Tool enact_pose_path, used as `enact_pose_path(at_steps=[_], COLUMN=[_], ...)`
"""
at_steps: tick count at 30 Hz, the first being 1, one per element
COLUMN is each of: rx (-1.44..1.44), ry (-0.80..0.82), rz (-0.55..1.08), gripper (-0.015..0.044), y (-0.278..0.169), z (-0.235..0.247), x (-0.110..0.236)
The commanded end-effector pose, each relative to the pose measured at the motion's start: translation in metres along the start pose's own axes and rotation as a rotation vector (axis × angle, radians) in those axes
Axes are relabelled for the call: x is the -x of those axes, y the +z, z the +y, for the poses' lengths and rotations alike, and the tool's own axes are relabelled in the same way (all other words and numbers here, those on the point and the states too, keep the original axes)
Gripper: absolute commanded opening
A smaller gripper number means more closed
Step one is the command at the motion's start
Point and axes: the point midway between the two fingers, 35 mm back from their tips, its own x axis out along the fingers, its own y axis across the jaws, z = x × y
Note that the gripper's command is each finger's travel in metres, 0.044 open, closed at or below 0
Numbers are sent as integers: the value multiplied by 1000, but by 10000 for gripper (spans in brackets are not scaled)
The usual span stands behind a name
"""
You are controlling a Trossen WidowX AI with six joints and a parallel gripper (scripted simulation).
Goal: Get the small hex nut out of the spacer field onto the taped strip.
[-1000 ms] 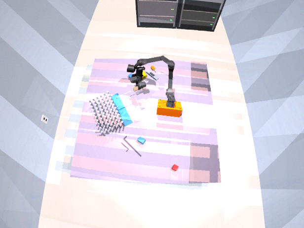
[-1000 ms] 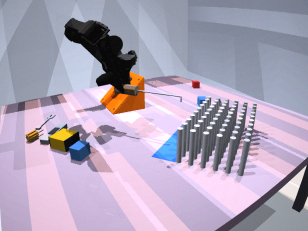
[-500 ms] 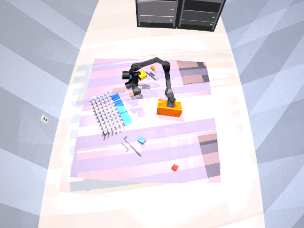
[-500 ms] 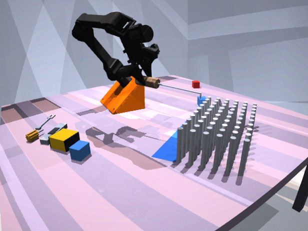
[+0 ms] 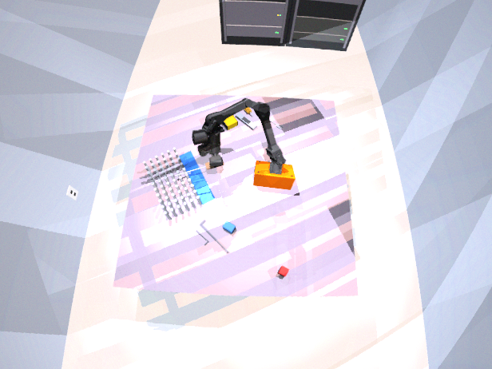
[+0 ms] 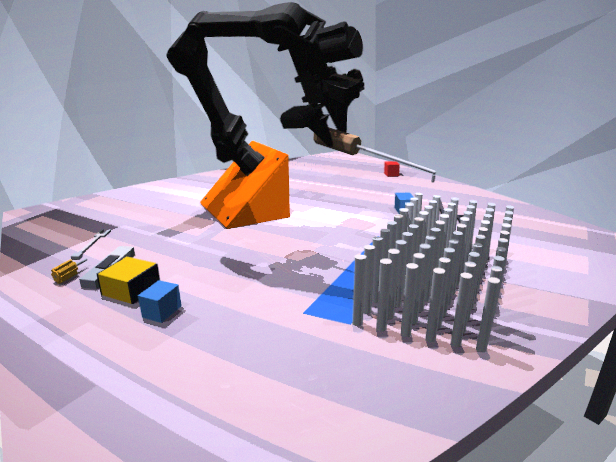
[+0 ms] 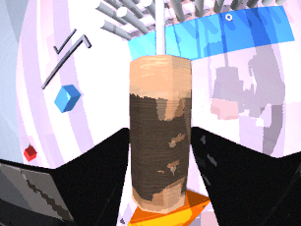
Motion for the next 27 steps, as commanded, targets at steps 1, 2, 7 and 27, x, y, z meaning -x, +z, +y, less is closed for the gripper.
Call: enact_pose_path(at_steps=[1, 2, 7, 27], rx=[-54, -66, -121, -329], ry=[-5, -8, -25, -108], rz=[0, 1, 1, -45], gripper=[0, 0, 0, 0], y=[3, 3, 1, -43], z=[38, 45, 80, 214], x=[1, 1, -1, -18])
